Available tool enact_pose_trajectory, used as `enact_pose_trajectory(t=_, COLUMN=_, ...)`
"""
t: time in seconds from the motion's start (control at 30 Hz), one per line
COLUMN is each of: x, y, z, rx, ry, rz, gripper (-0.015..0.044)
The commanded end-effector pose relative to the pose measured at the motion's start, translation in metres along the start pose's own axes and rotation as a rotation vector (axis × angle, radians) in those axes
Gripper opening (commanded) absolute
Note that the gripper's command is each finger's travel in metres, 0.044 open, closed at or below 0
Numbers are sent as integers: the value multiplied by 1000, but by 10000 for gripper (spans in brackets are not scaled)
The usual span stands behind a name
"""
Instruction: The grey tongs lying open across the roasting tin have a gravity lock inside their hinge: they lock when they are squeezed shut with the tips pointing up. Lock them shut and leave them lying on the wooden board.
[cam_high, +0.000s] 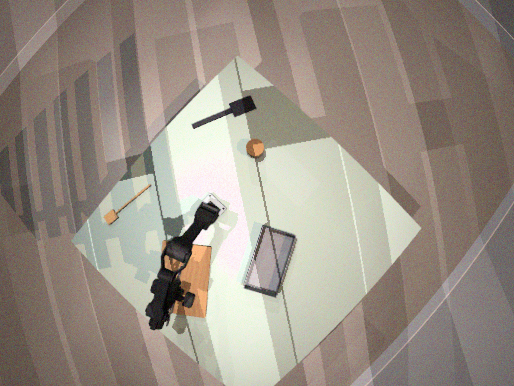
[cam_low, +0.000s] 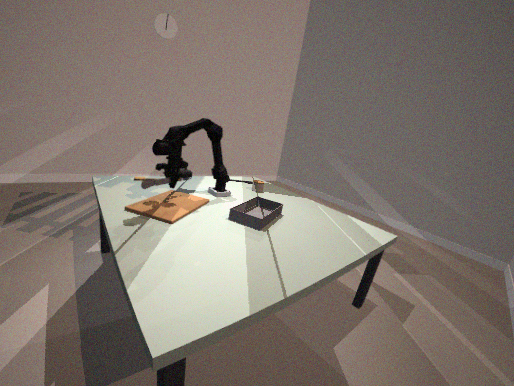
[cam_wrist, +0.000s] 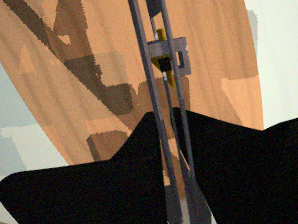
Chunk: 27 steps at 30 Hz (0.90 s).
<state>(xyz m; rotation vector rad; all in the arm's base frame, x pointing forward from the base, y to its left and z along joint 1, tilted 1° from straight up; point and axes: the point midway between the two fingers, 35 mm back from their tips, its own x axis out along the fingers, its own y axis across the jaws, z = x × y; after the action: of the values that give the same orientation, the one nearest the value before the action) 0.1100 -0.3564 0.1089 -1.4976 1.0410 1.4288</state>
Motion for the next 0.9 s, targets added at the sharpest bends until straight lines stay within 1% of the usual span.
enact_pose_trajectory(t=0.0, x=7, y=0, z=-1, rx=-3, ry=5, rz=3, gripper=-150)
enact_pose_trajectory(t=0.87, x=45, y=0, z=5, rx=-3, ry=4, rz=3, gripper=-150)
